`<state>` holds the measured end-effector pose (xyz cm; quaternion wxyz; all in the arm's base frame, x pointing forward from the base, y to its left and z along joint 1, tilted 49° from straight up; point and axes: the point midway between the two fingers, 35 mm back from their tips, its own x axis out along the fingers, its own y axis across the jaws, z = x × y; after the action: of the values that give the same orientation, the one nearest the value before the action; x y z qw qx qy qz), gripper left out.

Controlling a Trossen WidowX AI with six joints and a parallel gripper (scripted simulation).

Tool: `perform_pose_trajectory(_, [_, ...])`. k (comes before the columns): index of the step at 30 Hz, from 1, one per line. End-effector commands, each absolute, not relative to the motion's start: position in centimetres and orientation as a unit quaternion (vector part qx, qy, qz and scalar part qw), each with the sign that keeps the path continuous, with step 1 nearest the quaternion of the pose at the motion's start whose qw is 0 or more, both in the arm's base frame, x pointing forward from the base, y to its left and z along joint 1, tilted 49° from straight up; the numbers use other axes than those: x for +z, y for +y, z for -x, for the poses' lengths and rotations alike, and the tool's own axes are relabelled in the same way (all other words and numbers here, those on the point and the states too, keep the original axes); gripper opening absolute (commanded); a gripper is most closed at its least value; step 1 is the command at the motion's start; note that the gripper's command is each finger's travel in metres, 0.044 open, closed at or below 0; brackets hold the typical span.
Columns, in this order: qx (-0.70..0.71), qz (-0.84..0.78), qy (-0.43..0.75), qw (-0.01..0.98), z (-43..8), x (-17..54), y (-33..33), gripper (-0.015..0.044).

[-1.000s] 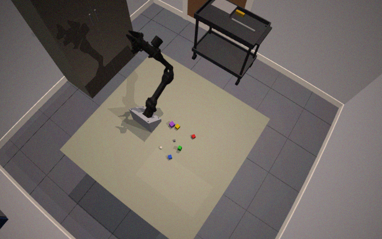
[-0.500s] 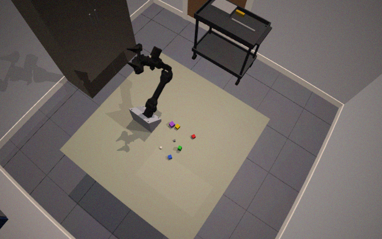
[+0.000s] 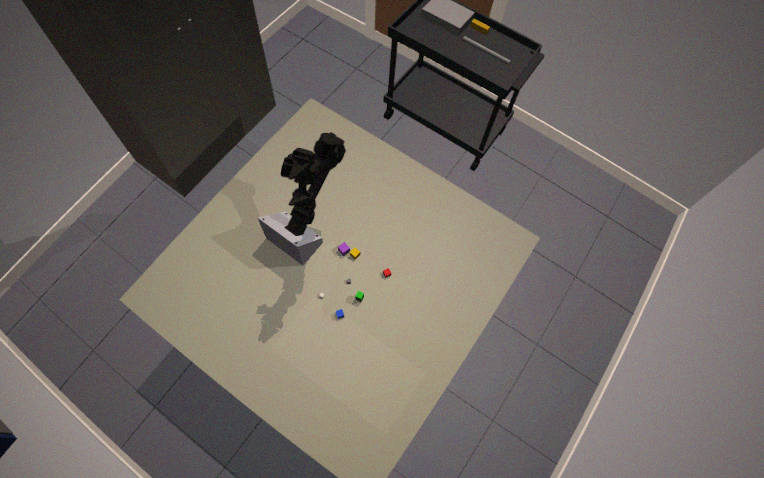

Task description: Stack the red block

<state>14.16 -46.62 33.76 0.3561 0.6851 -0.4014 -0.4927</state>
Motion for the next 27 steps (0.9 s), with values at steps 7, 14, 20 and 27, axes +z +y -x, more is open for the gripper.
perform_pose_trajectory(7, [-0.490, -0.720, -0.084, 0.484, -27.8, 25.2, -39.8, 0.0440])
perform_pose_trajectory(14, [-0.428, -0.700, 0.121, 0.559, -34.8, 20.3, -32.2, 0.0440])
perform_pose_trajectory(20, [-0.344, -0.660, 0.283, 0.605, -39.0, 16.7, -24.5, 0.0440])
perform_pose_trajectory(27, [-0.217, -0.595, 0.444, 0.634, -41.5, 13.2, -14.8, 0.0440])
